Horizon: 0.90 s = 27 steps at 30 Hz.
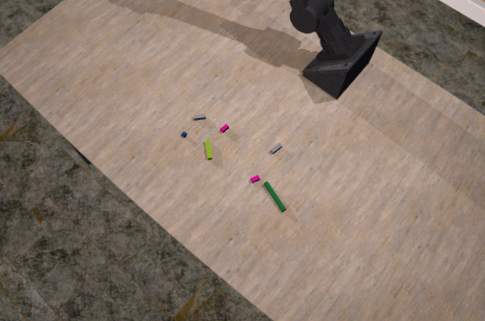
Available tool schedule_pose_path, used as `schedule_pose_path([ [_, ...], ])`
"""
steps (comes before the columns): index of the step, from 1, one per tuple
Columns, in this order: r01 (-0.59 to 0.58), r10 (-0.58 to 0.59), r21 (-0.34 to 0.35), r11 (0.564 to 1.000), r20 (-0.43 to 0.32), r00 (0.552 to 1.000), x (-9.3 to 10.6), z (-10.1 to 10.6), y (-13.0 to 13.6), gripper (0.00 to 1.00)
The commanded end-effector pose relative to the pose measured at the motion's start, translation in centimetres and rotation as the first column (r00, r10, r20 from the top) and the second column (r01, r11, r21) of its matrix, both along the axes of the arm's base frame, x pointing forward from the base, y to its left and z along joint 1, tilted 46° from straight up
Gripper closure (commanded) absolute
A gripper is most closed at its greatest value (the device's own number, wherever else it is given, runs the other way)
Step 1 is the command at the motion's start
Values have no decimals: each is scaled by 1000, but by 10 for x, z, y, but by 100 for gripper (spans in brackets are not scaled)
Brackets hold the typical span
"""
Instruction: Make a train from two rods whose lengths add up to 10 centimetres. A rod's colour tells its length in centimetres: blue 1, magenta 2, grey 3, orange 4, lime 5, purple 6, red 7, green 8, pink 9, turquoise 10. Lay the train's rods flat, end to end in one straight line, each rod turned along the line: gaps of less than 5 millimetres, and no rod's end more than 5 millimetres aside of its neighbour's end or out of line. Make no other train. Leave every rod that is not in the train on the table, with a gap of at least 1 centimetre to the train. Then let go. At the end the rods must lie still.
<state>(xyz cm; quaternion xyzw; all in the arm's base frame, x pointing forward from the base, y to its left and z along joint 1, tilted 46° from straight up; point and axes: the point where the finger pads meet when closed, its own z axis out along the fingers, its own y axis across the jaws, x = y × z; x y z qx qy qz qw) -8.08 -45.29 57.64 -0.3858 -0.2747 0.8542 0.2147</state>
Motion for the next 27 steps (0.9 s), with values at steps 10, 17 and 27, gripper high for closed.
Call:
schedule_pose_path([
  [10, 0, 0, -12, 1000, 1, 1000, 0, 5, 4, 0],
  [17, 0, 0, -12, 1000, 1, 1000, 0, 5, 4, 0],
  [27, -138, 138, -75, 988, -11, 990, 34, 27, 8, 0],
])
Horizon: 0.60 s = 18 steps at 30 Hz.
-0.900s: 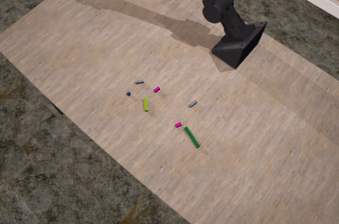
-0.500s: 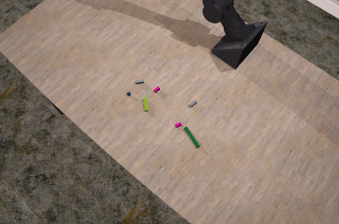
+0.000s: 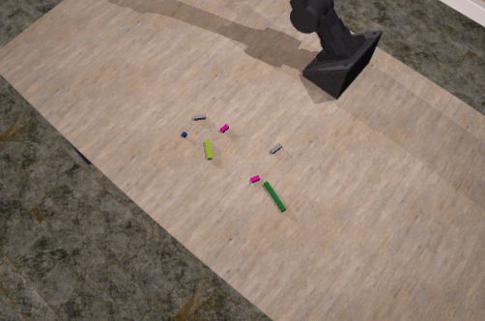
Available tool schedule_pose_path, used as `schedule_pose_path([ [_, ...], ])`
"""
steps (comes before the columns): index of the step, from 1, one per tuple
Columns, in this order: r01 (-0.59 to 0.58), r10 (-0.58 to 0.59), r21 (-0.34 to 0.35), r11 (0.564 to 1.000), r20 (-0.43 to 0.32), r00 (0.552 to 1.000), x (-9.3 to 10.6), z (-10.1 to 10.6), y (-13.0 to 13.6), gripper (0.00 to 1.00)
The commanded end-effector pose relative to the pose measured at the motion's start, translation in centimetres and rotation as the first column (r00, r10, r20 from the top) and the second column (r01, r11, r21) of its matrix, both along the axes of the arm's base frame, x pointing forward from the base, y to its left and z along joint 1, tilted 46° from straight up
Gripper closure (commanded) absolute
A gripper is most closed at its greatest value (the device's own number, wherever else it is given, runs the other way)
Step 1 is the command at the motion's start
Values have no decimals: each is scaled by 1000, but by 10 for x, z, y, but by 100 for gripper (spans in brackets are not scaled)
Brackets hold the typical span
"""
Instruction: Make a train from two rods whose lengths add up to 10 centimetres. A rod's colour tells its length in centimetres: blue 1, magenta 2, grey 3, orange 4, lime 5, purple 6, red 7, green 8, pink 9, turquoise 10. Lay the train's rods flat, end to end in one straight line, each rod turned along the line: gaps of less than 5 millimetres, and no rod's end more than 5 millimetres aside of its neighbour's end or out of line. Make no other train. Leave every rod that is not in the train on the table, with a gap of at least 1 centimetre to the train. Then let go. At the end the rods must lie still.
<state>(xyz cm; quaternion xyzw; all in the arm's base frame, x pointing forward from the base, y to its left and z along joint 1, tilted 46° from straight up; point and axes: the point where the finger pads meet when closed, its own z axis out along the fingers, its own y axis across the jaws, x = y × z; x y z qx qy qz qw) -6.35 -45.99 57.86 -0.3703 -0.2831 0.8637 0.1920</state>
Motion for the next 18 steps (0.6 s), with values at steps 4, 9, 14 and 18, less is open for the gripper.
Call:
schedule_pose_path([
  [4, -201, 201, -79, 976, -5, 980, 48, 25, 7, 0],
  [9, -309, 309, -90, 947, -16, 951, 78, 29, 2, 0],
  [14, -370, 370, -95, 924, -21, 929, 95, 31, 0, 0],
  [18, -435, 435, -99, 895, -24, 900, 114, 33, -1, 0],
])
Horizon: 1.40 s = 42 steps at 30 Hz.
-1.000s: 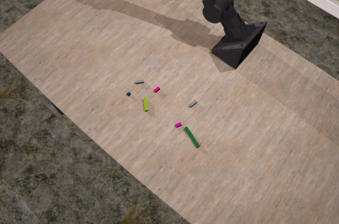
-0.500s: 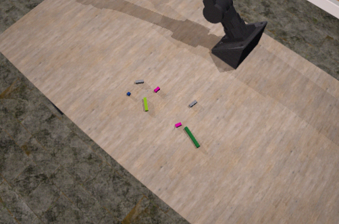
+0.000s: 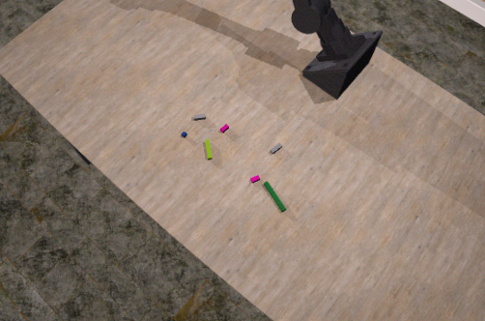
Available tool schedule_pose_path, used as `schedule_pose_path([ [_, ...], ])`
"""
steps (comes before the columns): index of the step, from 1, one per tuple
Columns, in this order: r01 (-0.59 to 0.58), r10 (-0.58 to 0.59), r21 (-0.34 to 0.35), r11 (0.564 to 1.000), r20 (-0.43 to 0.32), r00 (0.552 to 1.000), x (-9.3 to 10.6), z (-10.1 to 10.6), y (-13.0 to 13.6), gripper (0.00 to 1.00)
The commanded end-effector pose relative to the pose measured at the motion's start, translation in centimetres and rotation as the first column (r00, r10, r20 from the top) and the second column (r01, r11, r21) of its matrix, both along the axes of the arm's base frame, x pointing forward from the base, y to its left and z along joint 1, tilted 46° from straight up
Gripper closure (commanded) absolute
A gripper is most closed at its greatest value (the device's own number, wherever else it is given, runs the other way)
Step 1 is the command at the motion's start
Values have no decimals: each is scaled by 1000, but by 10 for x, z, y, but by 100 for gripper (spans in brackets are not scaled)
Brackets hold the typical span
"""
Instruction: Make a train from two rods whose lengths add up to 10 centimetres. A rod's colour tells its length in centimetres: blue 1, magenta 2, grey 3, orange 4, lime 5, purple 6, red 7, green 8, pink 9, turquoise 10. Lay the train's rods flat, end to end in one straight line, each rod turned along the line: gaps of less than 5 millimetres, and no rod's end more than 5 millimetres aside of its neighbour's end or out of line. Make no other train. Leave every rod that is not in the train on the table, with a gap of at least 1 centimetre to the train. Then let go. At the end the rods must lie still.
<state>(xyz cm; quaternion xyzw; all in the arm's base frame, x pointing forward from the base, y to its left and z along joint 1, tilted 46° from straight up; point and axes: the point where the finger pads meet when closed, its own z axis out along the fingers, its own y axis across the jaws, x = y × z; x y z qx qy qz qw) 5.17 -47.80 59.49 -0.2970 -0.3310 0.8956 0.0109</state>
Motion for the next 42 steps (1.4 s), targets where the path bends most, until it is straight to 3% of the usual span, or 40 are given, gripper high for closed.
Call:
schedule_pose_path([
  [1, -125, 128, -60, 990, 36, 991, 20, 18, 17, 0],
  [6, -125, 127, -60, 990, 36, 991, 20, 18, 17, 0],
  [7, -209, 211, -64, 976, 36, 977, 43, 19, 17, 0],
  [10, -209, 211, -64, 976, 36, 977, 43, 19, 17, 0],
  [11, -297, 300, -66, 953, 37, 953, 67, 20, 19, 0],
  [15, -285, 287, -66, 956, 38, 957, 61, 20, 17, 0],
  [16, -388, 391, -68, 919, 42, 919, 92, 21, 22, 0],
  [20, -374, 377, -67, 925, 42, 925, 86, 21, 20, 0],
  [21, -480, 484, -67, 875, 48, 874, 119, 21, 27, 0],
  [25, -479, 483, -67, 875, 48, 874, 119, 21, 27, 0],
  [26, -572, 575, -65, 818, 59, 816, 148, 20, 34, 0],
  [29, -572, 575, -65, 818, 59, 816, 148, 20, 34, 0],
  [31, -547, 550, -65, 835, 61, 833, 134, 20, 28, 0],
  [32, -660, 663, -62, 748, 73, 745, 177, 19, 43, 0],
  [37, -656, 659, -62, 752, 75, 749, 174, 19, 42, 0],
  [38, -743, 745, -58, 666, 92, 661, 206, 17, 54, 0],
  [42, -742, 744, -58, 667, 93, 662, 206, 17, 54, 0],
])
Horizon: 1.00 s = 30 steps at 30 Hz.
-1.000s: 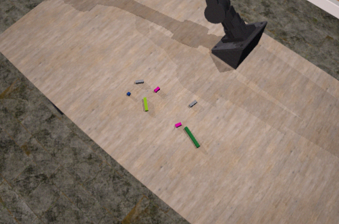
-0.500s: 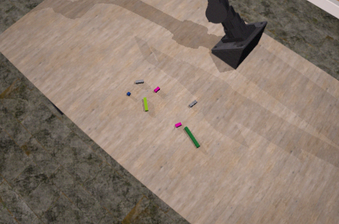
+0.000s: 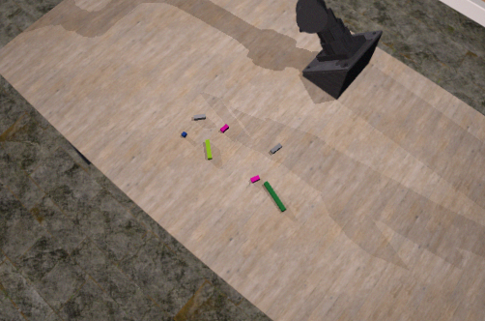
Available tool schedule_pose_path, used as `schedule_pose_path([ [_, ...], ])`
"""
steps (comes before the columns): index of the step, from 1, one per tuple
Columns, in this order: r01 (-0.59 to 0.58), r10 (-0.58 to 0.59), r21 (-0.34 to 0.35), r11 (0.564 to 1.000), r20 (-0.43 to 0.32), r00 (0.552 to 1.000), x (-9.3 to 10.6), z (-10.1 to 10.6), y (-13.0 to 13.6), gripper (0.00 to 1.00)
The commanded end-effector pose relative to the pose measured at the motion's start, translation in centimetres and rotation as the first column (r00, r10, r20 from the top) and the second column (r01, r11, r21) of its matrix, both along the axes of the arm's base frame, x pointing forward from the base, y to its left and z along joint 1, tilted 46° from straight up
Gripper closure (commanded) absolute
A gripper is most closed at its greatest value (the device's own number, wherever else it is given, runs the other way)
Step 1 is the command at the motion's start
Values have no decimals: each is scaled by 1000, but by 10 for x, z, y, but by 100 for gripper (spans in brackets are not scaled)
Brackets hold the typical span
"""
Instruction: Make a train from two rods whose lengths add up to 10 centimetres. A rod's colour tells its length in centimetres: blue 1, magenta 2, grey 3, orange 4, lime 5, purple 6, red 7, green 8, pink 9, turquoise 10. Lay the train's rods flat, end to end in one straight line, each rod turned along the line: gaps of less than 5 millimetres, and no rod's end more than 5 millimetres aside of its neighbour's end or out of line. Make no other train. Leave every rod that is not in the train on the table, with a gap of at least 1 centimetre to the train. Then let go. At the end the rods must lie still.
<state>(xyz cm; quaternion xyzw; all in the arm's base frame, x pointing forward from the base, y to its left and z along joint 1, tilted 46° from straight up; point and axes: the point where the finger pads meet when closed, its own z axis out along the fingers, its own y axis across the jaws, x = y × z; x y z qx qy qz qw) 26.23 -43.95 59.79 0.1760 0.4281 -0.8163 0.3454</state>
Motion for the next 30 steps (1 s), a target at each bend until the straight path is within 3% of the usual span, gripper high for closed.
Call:
schedule_pose_path([
  [1, -14, 15, -16, 1000, 51, 999, -17, 14, 9, 0],
  [2, -13, 14, -16, 1000, 52, 999, -18, 14, 9, 0],
  [3, -166, 166, 3, 986, 63, 984, 25, 11, 30, 0],
  [8, -165, 164, 4, 986, 64, 984, 25, 11, 30, 0],
  [9, -135, 135, 4, 991, 65, 989, 13, 11, 22, 0],
  [11, -134, 134, 5, 991, 65, 989, 12, 11, 22, 0],
  [12, -288, 285, 28, 957, 81, 955, 55, 8, 47, 0],
  [17, -287, 284, 28, 957, 82, 955, 55, 8, 47, 0],
  [18, -257, 254, 28, 966, 82, 964, 42, 8, 38, 0],
  [22, -256, 253, 29, 966, 83, 964, 42, 8, 38, 0],
  [24, -280, 277, 29, 960, 83, 957, 52, 8, 45, 0],
  [27, -276, 273, 29, 961, 83, 959, 50, 8, 44, 0],
  [28, -408, 401, 56, 911, 103, 910, 84, 4, 67, 0],
  [30, -408, 401, 56, 911, 103, 910, 84, 4, 67, 0],
])
